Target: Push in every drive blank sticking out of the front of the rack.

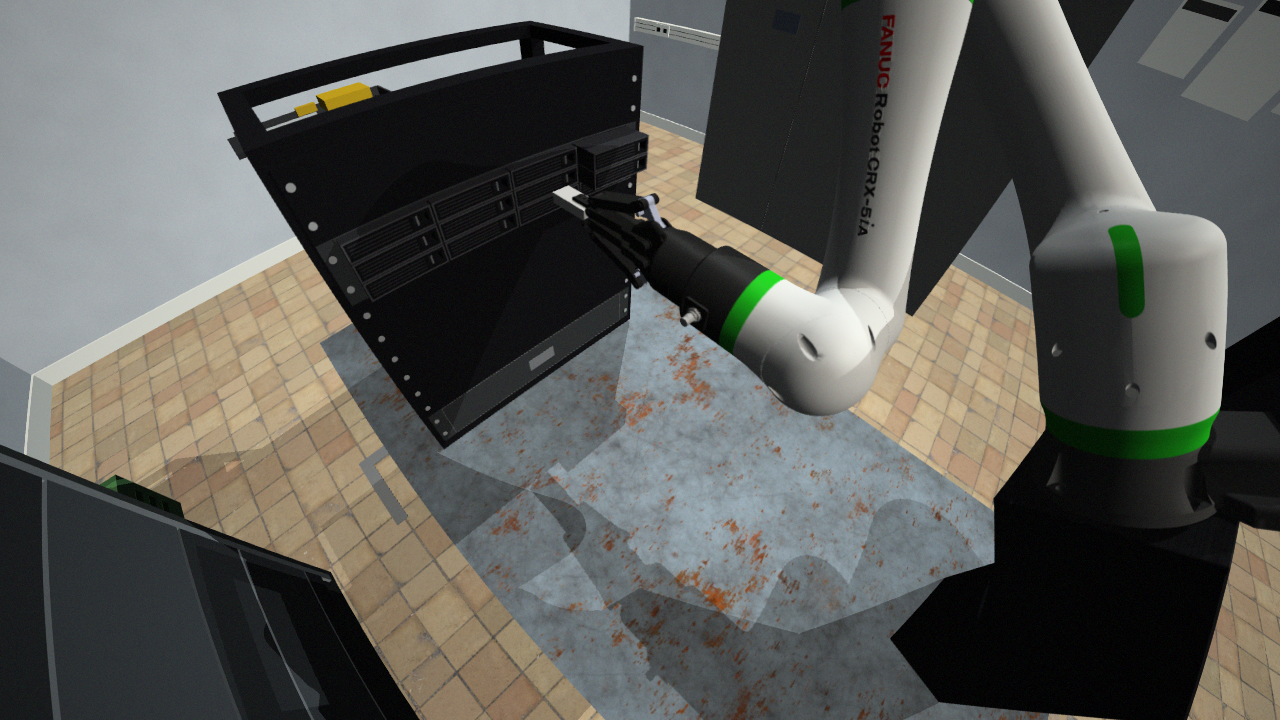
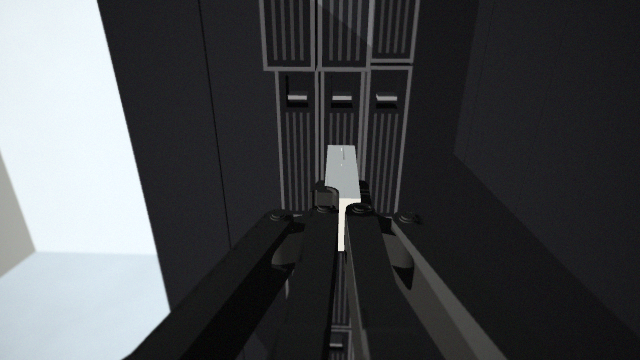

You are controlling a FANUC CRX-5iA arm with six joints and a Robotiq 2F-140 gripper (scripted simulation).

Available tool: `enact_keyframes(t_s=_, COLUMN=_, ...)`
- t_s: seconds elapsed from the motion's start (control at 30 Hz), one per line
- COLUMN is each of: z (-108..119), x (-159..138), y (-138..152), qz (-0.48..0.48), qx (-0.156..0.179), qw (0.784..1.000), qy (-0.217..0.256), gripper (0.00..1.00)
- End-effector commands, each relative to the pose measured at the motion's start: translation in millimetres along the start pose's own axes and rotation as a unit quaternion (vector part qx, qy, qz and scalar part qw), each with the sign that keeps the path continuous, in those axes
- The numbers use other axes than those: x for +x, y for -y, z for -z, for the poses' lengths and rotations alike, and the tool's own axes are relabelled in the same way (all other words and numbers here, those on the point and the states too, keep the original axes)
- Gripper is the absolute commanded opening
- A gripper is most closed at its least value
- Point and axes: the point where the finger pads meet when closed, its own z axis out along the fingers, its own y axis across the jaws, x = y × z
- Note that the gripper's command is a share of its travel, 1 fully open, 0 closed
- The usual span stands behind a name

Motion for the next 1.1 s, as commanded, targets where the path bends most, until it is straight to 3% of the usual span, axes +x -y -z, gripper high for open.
enact_keyframes(t_s=0.0, z=-3, x=0, y=1, qz=0.0, qx=0.0, qw=1.0, qy=0.0, gripper=0.1)
enact_keyframes(t_s=1.07, z=-17, x=0, y=1, qz=0.0, qx=0.0, qw=1.0, qy=0.0, gripper=0.1)
